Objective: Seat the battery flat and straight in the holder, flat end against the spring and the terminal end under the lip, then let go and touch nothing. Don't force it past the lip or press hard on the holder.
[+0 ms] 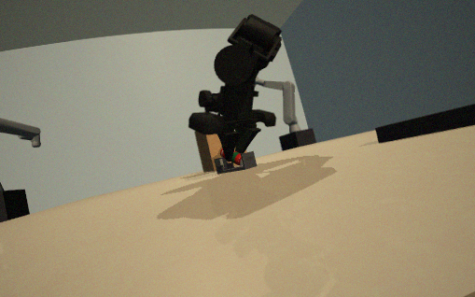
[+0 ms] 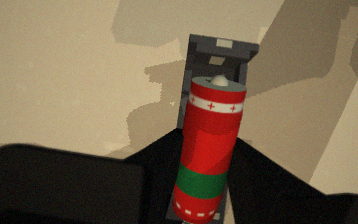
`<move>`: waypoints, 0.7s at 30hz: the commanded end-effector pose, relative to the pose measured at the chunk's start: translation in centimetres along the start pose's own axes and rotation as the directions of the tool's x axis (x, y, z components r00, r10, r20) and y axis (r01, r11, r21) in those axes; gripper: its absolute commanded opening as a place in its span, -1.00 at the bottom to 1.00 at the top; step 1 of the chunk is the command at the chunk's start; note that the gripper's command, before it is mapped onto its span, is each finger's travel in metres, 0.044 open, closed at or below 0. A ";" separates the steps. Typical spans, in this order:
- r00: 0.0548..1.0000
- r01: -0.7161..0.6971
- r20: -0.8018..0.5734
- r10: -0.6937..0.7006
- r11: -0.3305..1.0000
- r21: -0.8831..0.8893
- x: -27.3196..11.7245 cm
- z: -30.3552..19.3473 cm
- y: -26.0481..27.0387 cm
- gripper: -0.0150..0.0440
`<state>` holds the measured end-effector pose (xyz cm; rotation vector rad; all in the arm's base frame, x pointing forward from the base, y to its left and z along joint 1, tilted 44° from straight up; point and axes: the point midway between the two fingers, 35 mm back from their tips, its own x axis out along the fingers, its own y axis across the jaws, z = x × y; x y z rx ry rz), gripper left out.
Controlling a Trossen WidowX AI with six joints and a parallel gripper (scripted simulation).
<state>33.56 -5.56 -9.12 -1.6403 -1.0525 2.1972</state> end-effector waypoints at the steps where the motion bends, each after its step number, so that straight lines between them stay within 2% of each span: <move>1: 0.999 -0.002 -0.034 0.002 1.000 -0.002 0.1 -0.3 0.1 -0.23; 21: 0.990 -0.003 -0.140 0.003 1.000 0.002 0.6 -0.3 0.4 -0.23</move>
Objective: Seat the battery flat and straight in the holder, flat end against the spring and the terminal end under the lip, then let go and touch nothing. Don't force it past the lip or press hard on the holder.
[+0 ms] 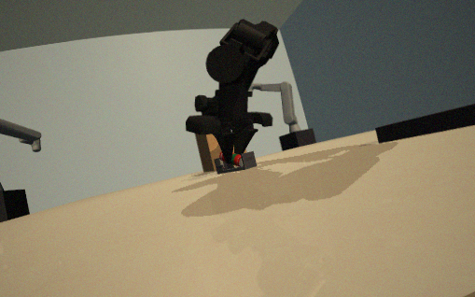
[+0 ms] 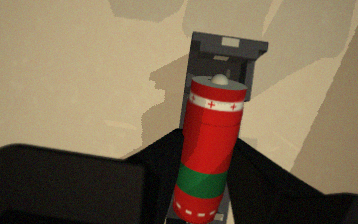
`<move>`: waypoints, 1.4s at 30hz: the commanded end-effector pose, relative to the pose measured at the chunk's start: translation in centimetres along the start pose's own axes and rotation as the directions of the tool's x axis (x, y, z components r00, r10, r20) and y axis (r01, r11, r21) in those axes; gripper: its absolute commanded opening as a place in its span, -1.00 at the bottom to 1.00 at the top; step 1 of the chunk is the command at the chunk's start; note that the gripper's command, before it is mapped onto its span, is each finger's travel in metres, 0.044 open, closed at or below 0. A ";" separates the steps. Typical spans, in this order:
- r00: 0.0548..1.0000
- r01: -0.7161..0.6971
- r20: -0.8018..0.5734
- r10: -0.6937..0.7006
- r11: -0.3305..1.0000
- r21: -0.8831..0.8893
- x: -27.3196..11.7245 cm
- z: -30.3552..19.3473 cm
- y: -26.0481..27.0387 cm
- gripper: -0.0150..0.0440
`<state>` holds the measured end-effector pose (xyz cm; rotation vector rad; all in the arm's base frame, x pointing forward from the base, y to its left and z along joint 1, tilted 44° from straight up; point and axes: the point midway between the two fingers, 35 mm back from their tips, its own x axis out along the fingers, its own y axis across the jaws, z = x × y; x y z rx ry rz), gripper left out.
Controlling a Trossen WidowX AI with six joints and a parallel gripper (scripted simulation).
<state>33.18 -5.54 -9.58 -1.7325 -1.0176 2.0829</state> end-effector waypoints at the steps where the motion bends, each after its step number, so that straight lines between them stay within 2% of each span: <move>1: 0.999 -0.005 -0.038 0.005 1.000 -0.004 0.2 -0.5 0.2 -0.23; 42: 0.970 -0.007 -0.241 0.007 1.000 0.000 0.9 0.1 0.1 -0.23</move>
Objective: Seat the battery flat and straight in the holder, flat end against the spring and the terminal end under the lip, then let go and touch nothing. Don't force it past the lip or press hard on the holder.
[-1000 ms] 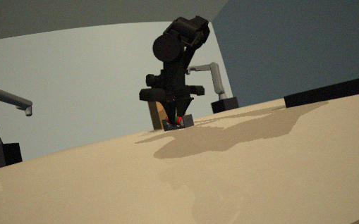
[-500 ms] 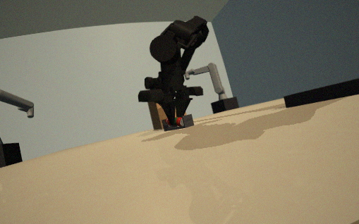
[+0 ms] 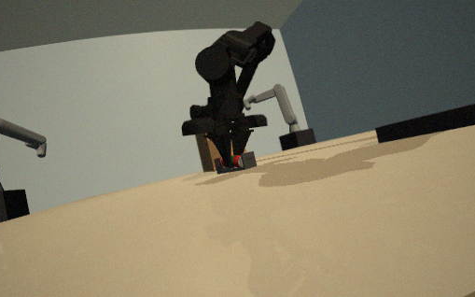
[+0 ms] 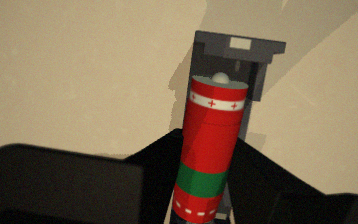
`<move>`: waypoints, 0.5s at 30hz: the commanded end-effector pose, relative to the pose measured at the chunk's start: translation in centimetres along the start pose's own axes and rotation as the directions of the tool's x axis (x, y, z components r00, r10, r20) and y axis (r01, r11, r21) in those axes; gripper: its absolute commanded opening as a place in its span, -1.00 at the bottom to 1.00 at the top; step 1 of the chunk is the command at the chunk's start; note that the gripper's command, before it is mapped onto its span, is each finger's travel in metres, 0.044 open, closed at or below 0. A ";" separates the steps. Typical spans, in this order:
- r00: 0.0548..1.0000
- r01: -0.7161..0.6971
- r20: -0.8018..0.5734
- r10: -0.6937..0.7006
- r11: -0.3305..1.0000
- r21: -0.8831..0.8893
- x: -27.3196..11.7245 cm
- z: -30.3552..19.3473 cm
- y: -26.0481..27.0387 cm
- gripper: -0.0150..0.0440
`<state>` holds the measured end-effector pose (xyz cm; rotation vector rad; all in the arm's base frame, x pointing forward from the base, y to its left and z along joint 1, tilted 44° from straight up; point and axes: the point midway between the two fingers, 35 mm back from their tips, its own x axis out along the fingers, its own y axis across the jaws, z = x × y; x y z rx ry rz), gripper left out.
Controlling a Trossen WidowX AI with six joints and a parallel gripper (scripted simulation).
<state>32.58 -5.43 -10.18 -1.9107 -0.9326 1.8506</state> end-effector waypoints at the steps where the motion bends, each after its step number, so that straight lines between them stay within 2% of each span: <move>1: 1.000 0.003 -0.031 -0.004 1.000 -0.012 0.3 -0.3 -0.1 -0.23; 15: 0.995 -0.002 -0.100 0.000 1.000 -0.014 0.4 -0.1 -0.2 -0.23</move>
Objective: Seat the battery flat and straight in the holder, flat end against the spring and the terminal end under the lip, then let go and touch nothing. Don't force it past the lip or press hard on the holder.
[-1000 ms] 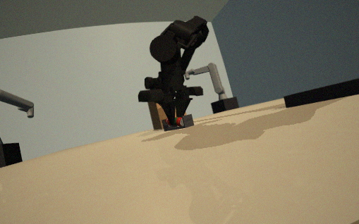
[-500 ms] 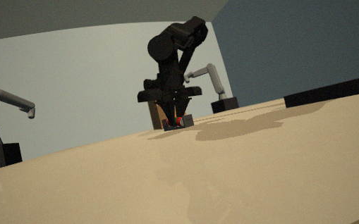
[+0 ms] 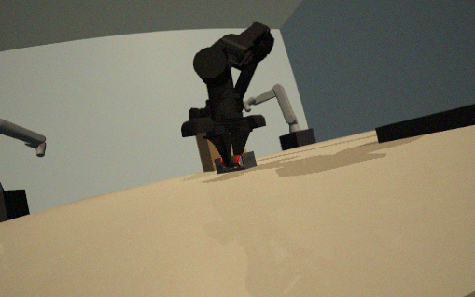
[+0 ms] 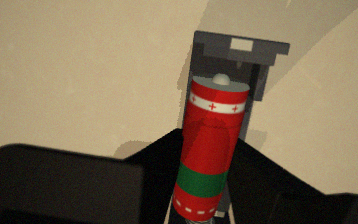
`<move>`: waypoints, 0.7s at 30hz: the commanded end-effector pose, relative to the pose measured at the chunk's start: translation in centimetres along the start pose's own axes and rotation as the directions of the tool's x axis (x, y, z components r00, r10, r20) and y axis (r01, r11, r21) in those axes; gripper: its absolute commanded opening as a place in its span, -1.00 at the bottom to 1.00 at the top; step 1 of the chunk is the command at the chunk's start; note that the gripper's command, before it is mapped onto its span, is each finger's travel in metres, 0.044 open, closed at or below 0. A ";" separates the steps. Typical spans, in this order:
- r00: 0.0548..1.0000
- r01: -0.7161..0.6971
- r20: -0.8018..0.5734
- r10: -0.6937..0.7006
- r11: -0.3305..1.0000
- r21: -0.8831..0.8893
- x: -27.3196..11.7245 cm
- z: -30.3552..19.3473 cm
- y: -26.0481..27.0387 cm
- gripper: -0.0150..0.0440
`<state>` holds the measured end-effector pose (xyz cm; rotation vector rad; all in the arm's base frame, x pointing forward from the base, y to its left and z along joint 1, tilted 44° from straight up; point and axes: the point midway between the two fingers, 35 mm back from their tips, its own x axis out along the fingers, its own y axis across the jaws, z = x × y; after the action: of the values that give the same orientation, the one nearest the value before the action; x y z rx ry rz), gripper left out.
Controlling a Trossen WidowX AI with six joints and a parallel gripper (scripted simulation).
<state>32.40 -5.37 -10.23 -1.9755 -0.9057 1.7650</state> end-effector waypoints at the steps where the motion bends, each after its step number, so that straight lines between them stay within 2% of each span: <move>1: 1.000 0.006 -0.027 -0.006 1.000 -0.011 0.3 -0.2 -0.2 -0.23; 21: 0.992 -0.003 -0.130 0.002 1.000 -0.012 0.4 0.1 -0.3 -0.23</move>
<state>32.16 -5.23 -10.33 -2.0614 -0.8665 1.6405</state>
